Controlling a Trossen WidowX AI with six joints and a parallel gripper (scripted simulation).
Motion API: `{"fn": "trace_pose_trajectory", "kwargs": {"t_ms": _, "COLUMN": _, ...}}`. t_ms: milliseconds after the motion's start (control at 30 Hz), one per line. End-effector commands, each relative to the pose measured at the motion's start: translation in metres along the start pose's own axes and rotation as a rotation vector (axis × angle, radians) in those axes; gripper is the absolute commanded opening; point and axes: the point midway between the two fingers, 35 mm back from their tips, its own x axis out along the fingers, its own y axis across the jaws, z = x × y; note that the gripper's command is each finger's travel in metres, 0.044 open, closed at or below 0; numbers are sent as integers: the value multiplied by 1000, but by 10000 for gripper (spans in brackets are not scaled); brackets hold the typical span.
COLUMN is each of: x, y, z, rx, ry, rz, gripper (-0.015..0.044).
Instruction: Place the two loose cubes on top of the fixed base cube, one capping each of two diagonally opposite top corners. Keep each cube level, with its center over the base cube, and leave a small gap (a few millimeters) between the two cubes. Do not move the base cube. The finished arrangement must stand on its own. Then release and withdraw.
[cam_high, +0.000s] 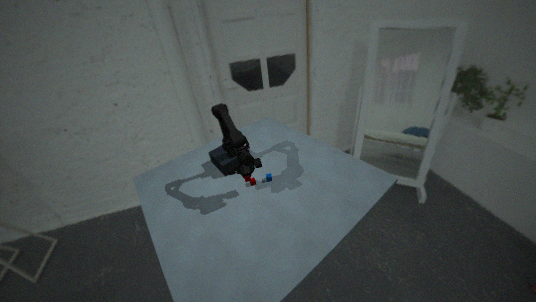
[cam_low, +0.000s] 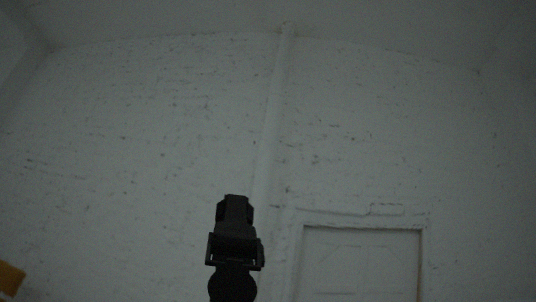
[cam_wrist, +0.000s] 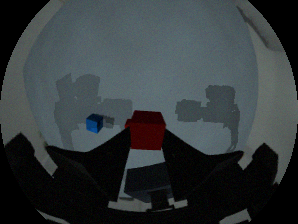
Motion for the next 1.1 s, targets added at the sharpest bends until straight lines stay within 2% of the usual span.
{"fn": "trace_pose_trajectory", "kwargs": {"t_ms": 0, "x": 4, "y": 12, "z": -4, "rx": -55, "ry": 2, "rz": -4, "gripper": 105}}
{"fn": "trace_pose_trajectory", "kwargs": {"t_ms": 1067, "x": 25, "y": 102, "z": -52, "rx": -475, "ry": 4, "rz": 4, "gripper": 105}}
